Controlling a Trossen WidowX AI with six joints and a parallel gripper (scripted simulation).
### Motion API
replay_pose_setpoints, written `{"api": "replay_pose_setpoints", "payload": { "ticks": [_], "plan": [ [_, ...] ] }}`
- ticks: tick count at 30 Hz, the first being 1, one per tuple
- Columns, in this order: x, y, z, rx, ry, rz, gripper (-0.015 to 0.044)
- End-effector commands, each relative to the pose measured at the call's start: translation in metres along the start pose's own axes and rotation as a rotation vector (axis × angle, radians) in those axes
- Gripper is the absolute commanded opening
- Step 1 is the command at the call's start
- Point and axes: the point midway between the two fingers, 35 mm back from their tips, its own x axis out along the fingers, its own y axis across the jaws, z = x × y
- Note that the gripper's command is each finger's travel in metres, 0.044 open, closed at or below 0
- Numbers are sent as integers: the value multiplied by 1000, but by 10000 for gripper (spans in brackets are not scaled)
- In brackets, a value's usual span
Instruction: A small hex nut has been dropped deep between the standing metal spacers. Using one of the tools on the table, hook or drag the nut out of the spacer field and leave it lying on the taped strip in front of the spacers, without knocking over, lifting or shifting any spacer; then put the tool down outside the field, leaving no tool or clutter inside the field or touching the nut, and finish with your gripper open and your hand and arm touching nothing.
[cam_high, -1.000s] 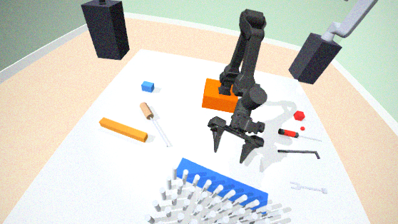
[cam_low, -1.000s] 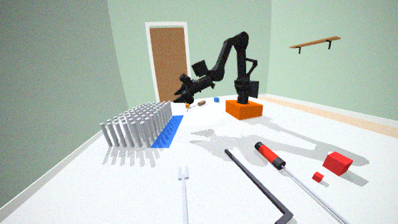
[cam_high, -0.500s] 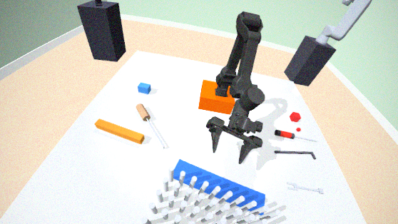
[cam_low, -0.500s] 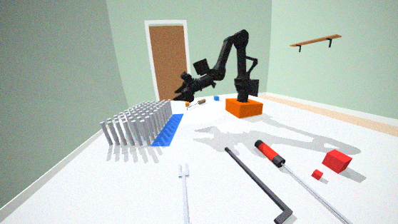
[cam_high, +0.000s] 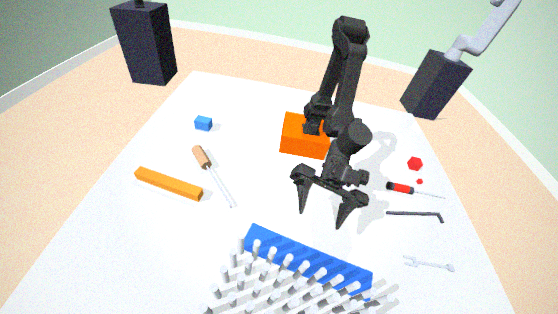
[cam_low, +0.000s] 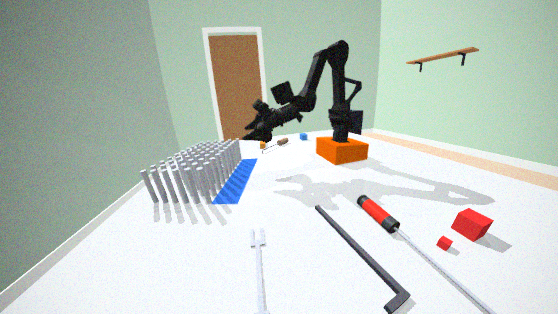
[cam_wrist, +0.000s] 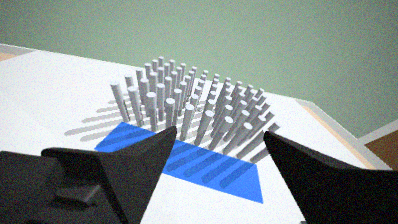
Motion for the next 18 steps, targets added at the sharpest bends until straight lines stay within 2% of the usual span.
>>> {"api": "replay_pose_setpoints", "payload": {
  "ticks": [1, 6, 12, 18],
  "plan": [
    [0, 0, 0, 6, -2, -3, 440],
    [6, -17, 9, -24, 24, -28, 440],
    [49, -103, -10, 288, 257, -98, 440],
    [52, -175, -32, 551, 406, -170, 440]
  ]
}}
